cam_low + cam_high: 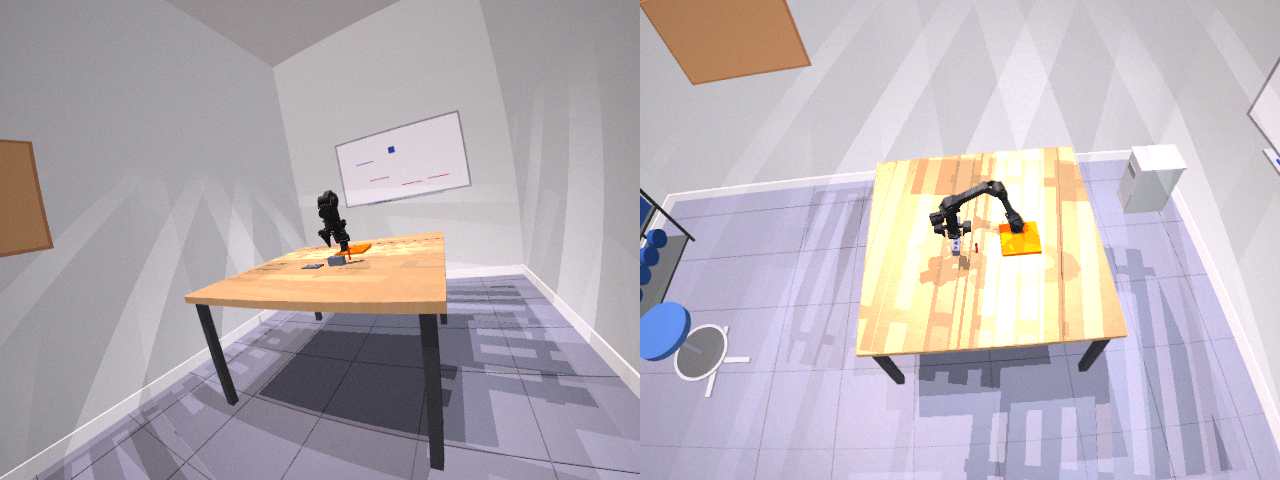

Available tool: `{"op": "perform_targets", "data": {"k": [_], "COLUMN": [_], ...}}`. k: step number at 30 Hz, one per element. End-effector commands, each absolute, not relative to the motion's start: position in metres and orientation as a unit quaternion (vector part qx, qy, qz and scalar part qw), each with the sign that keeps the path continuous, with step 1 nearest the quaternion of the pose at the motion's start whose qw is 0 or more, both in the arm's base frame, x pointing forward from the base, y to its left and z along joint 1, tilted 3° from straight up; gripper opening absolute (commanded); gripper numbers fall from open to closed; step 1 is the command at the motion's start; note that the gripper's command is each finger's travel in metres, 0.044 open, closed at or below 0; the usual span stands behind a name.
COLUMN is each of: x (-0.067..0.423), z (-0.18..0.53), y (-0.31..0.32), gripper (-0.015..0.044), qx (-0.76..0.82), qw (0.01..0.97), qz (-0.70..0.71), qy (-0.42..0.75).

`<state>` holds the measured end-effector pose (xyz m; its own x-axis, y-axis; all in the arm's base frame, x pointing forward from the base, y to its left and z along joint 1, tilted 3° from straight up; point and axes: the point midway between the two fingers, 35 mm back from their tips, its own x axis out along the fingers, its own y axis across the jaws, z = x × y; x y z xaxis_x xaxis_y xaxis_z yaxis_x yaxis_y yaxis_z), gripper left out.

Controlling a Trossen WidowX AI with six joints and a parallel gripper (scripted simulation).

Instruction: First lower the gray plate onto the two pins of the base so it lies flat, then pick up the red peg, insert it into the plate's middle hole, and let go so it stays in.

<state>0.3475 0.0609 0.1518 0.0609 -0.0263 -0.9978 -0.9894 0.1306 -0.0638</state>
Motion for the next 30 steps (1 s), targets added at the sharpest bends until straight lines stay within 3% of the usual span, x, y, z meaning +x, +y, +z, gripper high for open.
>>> {"op": "perform_targets", "data": {"k": [1,30], "x": [0.345,0.349], "z": [0.152,0.081], "y": [0.062,0.058], "gripper": [0.044,0.044], "qx": [-0.479,-0.479], "qw": [0.547,0.547], "qz": [0.436,0.436], "qy": [0.529,0.529]}}
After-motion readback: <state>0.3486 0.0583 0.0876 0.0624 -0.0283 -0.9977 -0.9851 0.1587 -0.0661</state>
